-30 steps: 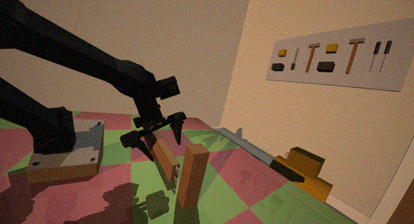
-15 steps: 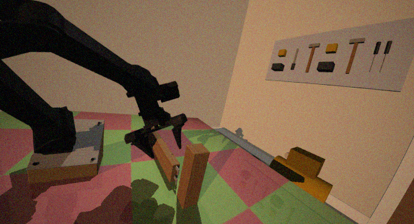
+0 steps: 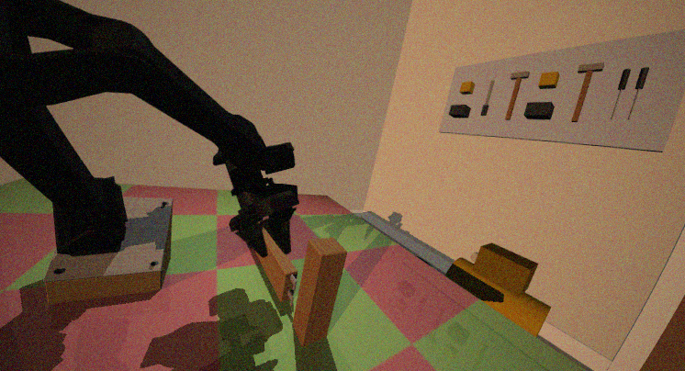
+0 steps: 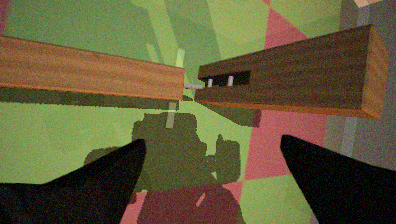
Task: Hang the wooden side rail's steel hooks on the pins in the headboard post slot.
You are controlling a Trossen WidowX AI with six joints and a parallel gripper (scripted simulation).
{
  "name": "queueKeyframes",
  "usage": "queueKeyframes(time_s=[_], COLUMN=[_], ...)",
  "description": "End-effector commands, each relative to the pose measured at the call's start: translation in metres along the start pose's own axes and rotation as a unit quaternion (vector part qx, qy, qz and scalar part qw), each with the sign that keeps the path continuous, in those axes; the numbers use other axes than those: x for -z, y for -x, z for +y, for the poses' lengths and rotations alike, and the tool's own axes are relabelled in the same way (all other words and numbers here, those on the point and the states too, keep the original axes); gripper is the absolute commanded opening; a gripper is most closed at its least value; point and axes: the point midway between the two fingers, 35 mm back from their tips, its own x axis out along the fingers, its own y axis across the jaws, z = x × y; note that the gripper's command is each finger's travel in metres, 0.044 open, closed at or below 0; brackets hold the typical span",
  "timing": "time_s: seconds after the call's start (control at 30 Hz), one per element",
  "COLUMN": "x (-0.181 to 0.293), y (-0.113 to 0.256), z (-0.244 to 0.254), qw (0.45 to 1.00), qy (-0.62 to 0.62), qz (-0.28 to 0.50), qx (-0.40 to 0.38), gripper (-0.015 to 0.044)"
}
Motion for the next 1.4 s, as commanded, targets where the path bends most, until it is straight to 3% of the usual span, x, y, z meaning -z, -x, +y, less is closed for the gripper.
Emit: queueKeyframes(time_s=[0.0,0.43,1.37], x=[-0.0092,-0.0162,-0.0167], y=[0.0035,0.0067,0.0067], z=[-0.0018,0.0003,0.0005], qw=[0.942,0.799,0.801], qy=[-0.330,-0.590,-0.588], qz=[-0.014,-0.066,-0.065], qx=[0.062,0.096,0.095], gripper=[0.0440,0.0440,0.0440])
